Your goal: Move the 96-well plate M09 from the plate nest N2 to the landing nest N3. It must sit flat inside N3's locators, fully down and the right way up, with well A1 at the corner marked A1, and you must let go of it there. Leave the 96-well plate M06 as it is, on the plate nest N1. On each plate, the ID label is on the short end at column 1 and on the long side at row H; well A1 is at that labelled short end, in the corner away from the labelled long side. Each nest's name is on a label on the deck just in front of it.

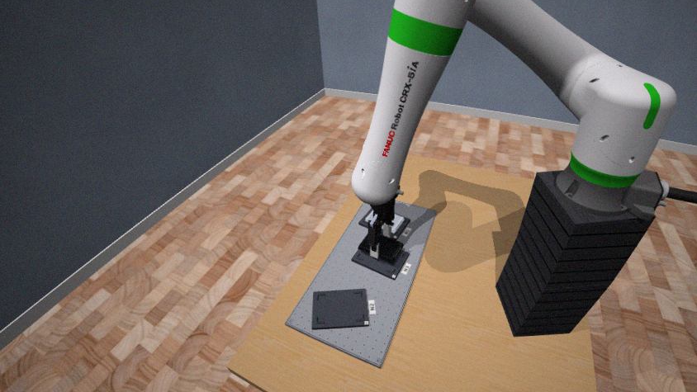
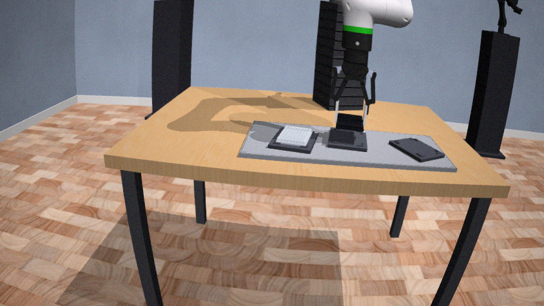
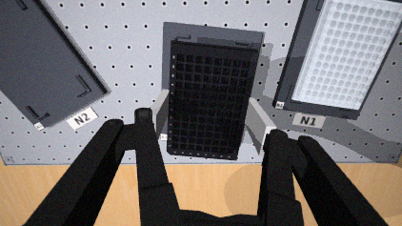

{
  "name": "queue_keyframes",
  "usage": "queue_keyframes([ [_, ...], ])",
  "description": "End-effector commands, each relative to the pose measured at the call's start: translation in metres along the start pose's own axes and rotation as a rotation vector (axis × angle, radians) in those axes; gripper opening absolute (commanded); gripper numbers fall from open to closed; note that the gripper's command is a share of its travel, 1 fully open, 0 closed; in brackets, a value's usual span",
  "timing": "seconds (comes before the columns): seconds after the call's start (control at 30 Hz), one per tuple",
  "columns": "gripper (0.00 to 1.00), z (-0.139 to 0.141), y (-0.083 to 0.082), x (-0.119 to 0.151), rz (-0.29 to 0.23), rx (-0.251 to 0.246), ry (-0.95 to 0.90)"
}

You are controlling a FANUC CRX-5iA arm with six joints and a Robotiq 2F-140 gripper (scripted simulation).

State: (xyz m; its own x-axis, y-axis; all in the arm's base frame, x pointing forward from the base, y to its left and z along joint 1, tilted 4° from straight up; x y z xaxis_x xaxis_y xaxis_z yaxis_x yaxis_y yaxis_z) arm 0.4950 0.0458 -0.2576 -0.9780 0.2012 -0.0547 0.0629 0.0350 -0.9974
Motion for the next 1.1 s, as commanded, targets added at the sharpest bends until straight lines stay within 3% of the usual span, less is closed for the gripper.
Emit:
queue_keyframes([
  [0.0, 0.00, 0.000, 0.004, 0.000, 0.000, 0.000, 0.000],
  [0.5, 0.00, 0.000, 0.024, 0.000, 0.000, 0.000, 0.000],
  [1.07, 0.00, 0.000, 0.026, 0.000, 0.000, 0.000, 0.000],
])
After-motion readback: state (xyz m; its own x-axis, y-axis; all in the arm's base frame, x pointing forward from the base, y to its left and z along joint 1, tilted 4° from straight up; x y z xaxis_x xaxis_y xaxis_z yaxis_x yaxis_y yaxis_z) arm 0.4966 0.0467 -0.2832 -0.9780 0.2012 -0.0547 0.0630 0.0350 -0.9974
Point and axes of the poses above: the point where the finger pads meet when closed, its own y axis out along the fingers, its own z axis across the jaws, x = y × z, the point moved 7 cm from there along -y, back along the fingers, and after that the axes turned 11 degrees about y, right-handed, at the moved point
